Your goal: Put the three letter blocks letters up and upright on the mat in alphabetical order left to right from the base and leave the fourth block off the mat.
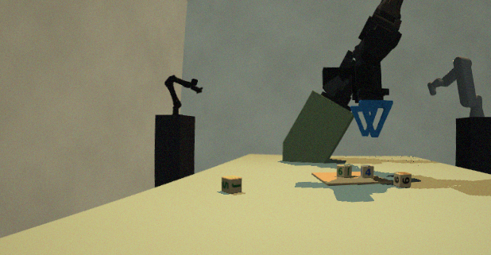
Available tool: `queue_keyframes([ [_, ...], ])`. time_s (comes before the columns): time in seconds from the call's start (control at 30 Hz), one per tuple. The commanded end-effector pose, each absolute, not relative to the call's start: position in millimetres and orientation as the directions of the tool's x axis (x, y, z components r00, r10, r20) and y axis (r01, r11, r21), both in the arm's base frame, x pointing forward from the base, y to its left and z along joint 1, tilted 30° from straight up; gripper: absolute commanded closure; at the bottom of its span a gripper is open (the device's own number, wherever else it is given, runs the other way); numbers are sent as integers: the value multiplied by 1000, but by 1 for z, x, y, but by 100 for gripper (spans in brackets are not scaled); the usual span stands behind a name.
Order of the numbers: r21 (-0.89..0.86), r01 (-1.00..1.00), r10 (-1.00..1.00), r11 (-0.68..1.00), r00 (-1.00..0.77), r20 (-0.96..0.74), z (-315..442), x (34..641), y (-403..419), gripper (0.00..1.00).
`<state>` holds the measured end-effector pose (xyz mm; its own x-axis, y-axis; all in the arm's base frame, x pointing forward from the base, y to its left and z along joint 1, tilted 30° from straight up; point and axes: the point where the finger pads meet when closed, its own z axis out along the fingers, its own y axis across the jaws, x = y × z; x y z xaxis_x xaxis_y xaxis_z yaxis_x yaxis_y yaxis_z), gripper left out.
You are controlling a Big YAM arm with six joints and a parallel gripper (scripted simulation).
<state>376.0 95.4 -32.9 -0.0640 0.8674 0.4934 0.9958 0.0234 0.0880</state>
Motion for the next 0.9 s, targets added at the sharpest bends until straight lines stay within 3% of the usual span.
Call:
queue_keyframes([
  [0.0, 133, 991, 868, 6, -71, 491, -19, 395, 84, 0],
  [0.37, 164, 982, 863, 92, -161, 478, -29, 392, 82, 0],
  [0.57, 285, 904, 807, 320, -417, 418, -34, 391, 77, 0],
  [0.87, 436, 604, 560, 667, -793, 243, -46, 384, 65, 0],
])
